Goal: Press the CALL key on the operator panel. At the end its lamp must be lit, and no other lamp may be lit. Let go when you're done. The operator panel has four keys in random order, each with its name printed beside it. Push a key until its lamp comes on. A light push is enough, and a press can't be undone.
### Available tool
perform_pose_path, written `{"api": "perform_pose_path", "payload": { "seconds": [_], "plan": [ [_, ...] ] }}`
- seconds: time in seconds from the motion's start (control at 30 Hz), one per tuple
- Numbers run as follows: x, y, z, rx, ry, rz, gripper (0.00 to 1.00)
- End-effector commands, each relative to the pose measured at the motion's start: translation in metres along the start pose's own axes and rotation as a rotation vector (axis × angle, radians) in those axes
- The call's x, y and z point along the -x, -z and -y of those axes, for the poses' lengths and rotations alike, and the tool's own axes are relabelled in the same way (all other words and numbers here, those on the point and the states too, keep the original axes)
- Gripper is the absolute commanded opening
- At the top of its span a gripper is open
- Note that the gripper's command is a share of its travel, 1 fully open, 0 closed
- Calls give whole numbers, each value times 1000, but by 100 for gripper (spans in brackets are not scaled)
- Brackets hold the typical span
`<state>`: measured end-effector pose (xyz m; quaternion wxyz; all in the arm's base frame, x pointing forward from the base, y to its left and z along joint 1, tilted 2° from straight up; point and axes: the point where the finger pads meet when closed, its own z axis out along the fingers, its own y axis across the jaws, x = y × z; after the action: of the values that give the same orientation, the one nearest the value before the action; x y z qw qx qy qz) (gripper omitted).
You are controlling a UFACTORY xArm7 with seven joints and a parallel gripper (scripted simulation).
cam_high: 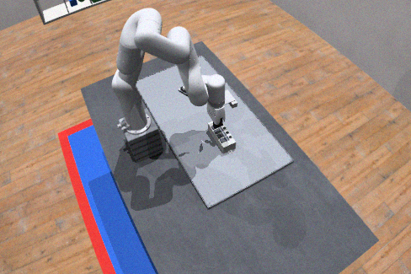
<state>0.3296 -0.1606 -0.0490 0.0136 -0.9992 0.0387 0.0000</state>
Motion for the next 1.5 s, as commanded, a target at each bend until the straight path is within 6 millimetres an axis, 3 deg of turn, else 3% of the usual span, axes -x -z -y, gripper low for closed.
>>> {"api": "perform_pose_path", "payload": {
  "seconds": [0.0,0.17,0.67,1.47],
  "plan": [
    [0,15,19,2,0,-4,0],
    [1,23,31,2,0,-4,0],
    [1,23,31,2,0,-4,0],
    [1,-12,31,2,0,-4,0]
  ]
}}
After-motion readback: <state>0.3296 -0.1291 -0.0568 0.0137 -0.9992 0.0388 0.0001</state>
